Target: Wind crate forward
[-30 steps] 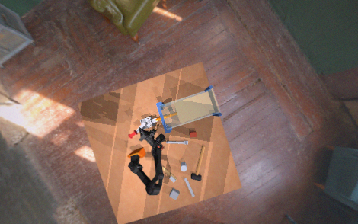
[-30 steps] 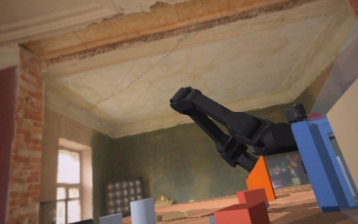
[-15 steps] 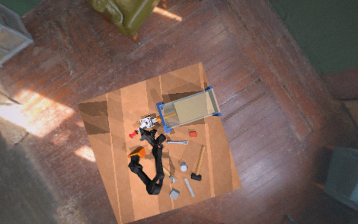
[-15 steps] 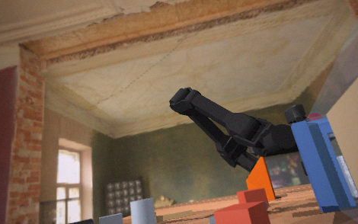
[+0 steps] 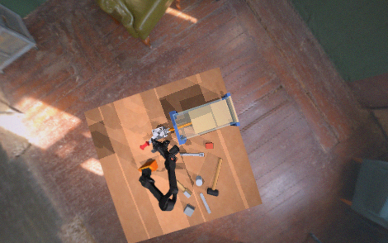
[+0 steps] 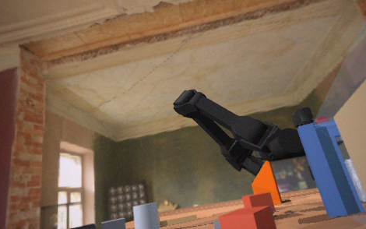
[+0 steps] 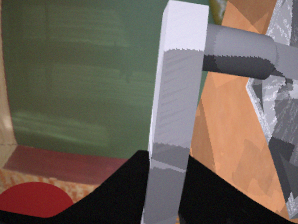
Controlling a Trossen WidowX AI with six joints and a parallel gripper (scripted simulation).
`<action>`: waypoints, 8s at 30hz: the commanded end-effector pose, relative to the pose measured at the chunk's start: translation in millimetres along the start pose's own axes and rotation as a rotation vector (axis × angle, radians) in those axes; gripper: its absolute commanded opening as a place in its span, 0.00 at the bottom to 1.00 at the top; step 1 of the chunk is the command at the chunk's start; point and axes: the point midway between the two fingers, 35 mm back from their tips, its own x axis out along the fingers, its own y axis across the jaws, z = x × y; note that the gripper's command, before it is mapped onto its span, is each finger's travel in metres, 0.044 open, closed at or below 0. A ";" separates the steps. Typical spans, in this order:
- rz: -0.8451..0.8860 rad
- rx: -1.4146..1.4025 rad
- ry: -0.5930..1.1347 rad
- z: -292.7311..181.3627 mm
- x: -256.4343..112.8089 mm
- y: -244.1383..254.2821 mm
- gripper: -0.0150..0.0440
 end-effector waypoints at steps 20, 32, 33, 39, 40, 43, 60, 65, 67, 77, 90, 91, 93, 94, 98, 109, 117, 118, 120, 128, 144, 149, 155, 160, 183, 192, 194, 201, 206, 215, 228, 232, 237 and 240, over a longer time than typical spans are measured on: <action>0.005 -0.001 -0.001 -1.7 2.1 -3.8 0.25; 0.005 -0.001 -0.004 -2.0 2.5 -6.5 0.25; 0.005 -0.001 -0.004 -2.1 2.5 -6.6 0.25; 0.005 -0.001 -0.005 -2.1 2.6 -7.6 0.25; 0.005 -0.001 -0.006 -2.2 2.6 -7.8 0.25; 0.005 -0.001 -0.006 -2.2 2.6 -7.9 0.25; -0.001 0.001 -0.008 -2.2 2.8 -10.4 0.25; -0.001 0.001 -0.009 -2.3 2.8 -11.6 0.25; -0.001 0.001 -0.009 -2.3 2.8 -11.6 0.25; -0.001 0.001 -0.010 -2.4 2.9 -12.9 0.25; -0.001 0.001 -0.013 -2.2 2.6 -15.2 0.25; -0.001 0.001 -0.013 -2.2 2.6 -15.2 0.25; -0.001 0.001 -0.013 -2.1 2.5 -15.4 0.25; -0.001 0.001 -0.013 -2.1 2.5 -15.7 0.25; -0.001 0.001 -0.013 -2.1 2.5 -16.5 0.25; -0.001 0.001 -0.014 -2.1 2.5 -17.9 0.25; -0.001 0.001 -0.015 -2.2 2.5 -19.2 0.25; -0.001 0.001 -0.015 -2.2 2.5 -19.5 0.25; -0.001 0.001 -0.015 -2.2 2.5 -20.2 0.25; -0.001 0.001 -0.016 -2.3 2.5 -21.4 0.25; -0.006 0.004 -0.017 -2.0 1.9 -20.8 0.66; -0.006 0.004 -0.017 -2.0 1.9 -20.8 0.66; -0.006 0.004 -0.017 -2.0 1.9 -20.8 0.66; -0.006 0.004 -0.017 -2.0 1.9 -20.8 0.66; -0.006 0.004 -0.017 -2.0 1.9 -20.8 0.66; -0.006 0.004 -0.017 -2.0 1.9 -20.8 0.66; -0.006 0.004 -0.017 -2.0 1.9 -20.8 0.66; -0.006 0.004 -0.017 -2.0 1.9 -20.8 0.66; -0.006 0.004 -0.017 -2.0 1.9 -20.8 0.66; -0.006 0.004 -0.017 -2.0 1.9 -20.8 0.66; -0.006 0.004 -0.017 -2.0 1.9 -20.8 0.66; 0.009 0.007 -0.014 -4.3 1.9 -14.6 0.66; 0.009 0.007 -0.014 -4.3 1.9 -14.6 0.66; 0.009 0.007 -0.014 -4.3 1.9 -14.6 0.66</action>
